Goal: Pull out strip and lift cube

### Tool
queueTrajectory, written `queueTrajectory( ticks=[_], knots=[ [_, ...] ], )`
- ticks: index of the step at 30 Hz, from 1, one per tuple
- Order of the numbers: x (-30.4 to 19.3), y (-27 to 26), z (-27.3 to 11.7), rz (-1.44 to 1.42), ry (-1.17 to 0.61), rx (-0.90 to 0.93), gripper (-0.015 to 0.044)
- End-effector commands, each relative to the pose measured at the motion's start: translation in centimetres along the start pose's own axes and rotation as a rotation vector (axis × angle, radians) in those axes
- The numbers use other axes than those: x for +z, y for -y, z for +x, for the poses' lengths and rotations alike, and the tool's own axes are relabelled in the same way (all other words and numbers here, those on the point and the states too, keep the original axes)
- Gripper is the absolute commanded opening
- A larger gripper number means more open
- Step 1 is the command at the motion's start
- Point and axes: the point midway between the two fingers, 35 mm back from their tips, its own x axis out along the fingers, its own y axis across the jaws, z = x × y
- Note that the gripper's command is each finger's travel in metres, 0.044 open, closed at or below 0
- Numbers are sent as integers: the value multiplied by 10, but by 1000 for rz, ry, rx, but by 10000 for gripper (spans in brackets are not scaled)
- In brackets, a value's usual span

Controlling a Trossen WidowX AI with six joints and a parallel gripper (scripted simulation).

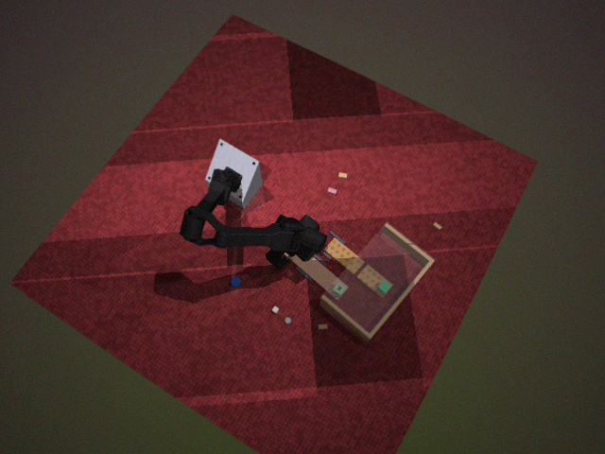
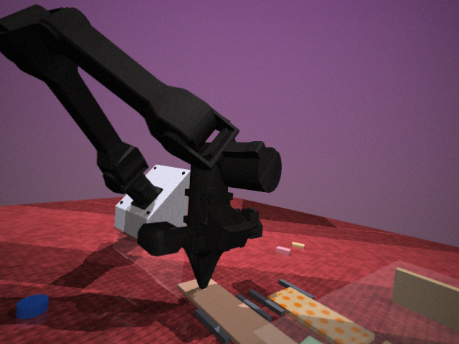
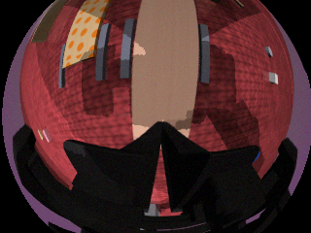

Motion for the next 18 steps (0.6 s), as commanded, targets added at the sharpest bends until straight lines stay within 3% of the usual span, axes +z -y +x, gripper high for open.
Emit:
queueTrajectory(
  ticks=[1, 18],
  knots=[
    [-14, 0, 5, -5, -24, -4, 0],
    [-39, 1, 5, -6, -25, -4, 0]
  ],
)
